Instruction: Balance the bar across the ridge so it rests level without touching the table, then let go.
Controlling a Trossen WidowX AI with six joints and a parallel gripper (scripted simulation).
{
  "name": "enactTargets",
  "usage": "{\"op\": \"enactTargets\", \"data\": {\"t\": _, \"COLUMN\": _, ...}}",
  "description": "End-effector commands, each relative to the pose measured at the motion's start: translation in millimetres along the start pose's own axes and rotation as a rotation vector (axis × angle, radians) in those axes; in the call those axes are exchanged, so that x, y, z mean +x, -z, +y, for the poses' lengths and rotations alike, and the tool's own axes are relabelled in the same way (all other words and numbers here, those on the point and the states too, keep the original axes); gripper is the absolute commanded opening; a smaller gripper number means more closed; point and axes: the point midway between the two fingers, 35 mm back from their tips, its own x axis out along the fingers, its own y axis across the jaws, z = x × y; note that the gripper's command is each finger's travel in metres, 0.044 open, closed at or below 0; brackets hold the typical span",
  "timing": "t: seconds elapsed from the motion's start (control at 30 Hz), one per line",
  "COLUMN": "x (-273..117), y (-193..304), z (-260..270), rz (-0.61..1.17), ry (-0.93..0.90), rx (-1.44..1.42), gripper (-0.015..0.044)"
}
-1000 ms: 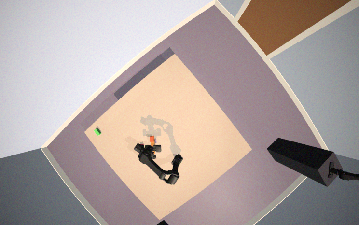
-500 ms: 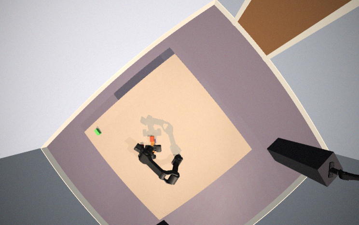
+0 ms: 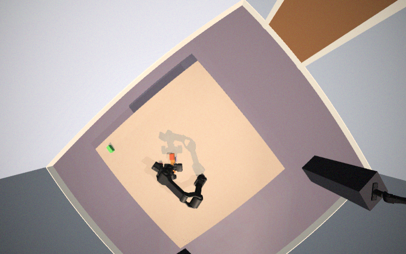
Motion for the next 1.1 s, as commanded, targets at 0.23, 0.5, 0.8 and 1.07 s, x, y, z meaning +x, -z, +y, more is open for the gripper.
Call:
{"op": "enactTargets", "data": {"t": 0.23, "x": 1.3, "y": 0.3, "z": -0.1, "rz": 0.001, "ry": 0.000, "rx": -0.006, "gripper": 0.0000}}
{"op": "enactTargets", "data": {"t": 0.5, "x": 1.9, "y": 0.3, "z": -0.1, "rz": 0.001, "ry": 0.000, "rx": -0.006, "gripper": 0.0000}}
{"op": "enactTargets", "data": {"t": 0.8, "x": 2.7, "y": 0.3, "z": -0.1, "rz": 0.001, "ry": 0.000, "rx": -0.006, "gripper": 0.0000}}
{"op": "enactTargets", "data": {"t": 1.07, "x": 3.4, "y": 0.3, "z": -0.1, "rz": 0.001, "ry": 0.000, "rx": -0.006, "gripper": 0.0000}}
